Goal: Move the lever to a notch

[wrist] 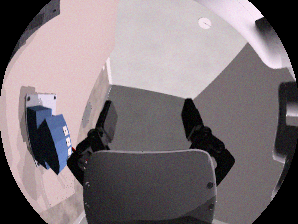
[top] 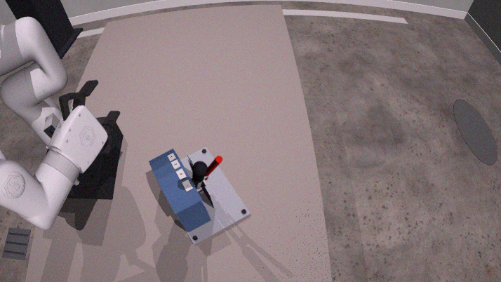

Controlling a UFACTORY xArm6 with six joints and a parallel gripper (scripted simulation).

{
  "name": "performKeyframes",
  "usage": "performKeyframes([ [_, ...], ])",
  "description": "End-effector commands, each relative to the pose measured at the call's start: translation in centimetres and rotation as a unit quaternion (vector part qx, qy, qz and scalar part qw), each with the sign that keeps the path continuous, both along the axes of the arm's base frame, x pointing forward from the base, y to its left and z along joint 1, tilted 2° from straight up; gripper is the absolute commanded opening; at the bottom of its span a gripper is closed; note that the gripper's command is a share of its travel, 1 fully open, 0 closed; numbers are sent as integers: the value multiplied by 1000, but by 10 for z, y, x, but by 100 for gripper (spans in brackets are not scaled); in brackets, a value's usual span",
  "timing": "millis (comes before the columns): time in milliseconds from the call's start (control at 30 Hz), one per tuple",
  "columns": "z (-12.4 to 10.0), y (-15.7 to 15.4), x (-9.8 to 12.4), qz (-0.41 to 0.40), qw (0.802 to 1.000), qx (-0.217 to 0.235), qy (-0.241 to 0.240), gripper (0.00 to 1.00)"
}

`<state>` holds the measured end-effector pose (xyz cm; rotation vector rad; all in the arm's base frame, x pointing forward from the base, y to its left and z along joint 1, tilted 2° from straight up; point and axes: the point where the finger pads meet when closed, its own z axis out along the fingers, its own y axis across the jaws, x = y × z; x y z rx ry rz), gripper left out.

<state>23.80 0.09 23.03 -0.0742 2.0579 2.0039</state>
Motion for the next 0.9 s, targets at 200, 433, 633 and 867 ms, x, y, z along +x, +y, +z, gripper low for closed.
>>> performKeyframes([
  [200,0,0,0,0,1000,-1,-1,100],
  [433,0,0,0,0,1000,-1,-1,100],
  [633,1,-1,2,5,1000,-4,-5,100],
  [867,6,-14,36,118,984,-76,-108,100],
])
